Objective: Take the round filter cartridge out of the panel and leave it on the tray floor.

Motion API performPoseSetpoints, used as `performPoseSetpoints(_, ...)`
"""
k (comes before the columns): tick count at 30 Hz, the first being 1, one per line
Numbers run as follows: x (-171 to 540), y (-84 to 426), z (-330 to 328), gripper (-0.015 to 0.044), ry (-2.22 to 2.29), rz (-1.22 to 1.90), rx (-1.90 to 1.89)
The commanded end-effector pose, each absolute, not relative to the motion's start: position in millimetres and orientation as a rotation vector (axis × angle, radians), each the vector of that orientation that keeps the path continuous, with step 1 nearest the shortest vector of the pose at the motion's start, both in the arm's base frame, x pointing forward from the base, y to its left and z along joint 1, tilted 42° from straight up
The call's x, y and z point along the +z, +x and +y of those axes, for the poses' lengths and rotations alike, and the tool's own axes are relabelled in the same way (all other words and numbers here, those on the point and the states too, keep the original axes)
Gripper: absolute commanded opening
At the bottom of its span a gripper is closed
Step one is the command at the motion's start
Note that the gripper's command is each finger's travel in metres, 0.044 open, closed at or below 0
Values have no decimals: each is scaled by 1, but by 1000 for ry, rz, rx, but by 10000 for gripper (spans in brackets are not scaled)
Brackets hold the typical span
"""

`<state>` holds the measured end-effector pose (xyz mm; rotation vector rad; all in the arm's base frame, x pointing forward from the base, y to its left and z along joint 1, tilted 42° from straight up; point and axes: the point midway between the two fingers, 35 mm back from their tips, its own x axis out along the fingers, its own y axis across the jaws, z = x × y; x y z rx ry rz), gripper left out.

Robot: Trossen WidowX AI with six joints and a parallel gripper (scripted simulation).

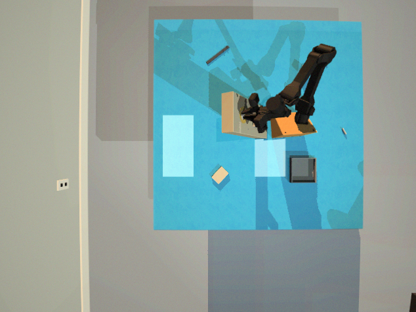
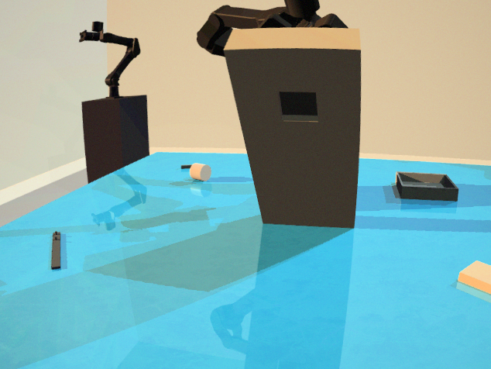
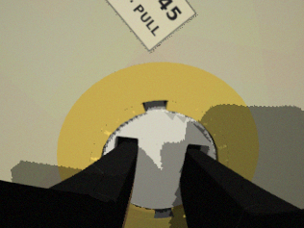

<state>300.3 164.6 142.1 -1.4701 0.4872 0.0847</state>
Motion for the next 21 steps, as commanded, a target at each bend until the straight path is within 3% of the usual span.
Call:
performPoseSetpoints(1, 140, 305, 162, 0, -1335, 492, 55)
performPoseSetpoints(21, 140, 305, 162, 0, -652, 454, -109)
